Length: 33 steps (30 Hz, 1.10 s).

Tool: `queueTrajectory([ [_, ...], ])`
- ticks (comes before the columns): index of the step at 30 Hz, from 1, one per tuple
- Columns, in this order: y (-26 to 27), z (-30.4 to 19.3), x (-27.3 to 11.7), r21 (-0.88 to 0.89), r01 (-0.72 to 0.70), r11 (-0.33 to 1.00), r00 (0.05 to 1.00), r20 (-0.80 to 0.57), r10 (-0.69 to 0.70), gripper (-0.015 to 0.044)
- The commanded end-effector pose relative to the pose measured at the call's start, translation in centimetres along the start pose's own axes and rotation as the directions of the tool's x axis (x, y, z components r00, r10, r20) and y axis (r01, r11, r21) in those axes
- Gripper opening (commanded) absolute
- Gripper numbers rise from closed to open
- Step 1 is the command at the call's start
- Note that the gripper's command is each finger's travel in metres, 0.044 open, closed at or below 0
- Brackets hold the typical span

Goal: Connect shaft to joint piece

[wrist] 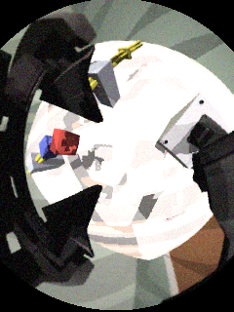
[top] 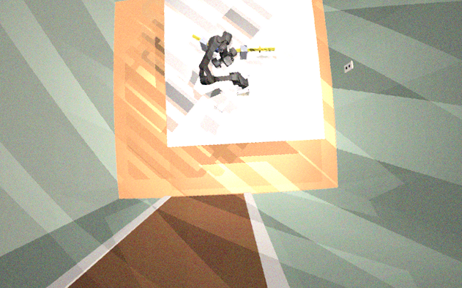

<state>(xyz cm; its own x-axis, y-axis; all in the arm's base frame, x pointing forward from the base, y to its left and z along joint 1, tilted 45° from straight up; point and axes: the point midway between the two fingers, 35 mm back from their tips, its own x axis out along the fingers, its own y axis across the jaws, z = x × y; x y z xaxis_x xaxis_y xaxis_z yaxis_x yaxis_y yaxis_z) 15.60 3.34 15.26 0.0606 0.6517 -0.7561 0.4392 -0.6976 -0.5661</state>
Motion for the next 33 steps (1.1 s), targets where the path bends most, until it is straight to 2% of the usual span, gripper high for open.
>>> queueTrajectory([
  [1, 0.1, 0.0, 0.6, 0.104, 0.021, 0.994, 0.999, 0.04, -0.026, 0.044],
  [7, 0.1, -0.1, 1.3, 0.247, 0.04, 0.968, 0.994, 0.088, -0.064, 0.044],
  [14, 0.2, -0.3, 1.3, 0.251, 0.04, 0.967, 0.994, 0.09, -0.064, 0.044],
  [33, 1.8, -6.7, 0.6, 0.248, 0.04, 0.968, 0.994, 0.086, -0.063, 0.044],
])
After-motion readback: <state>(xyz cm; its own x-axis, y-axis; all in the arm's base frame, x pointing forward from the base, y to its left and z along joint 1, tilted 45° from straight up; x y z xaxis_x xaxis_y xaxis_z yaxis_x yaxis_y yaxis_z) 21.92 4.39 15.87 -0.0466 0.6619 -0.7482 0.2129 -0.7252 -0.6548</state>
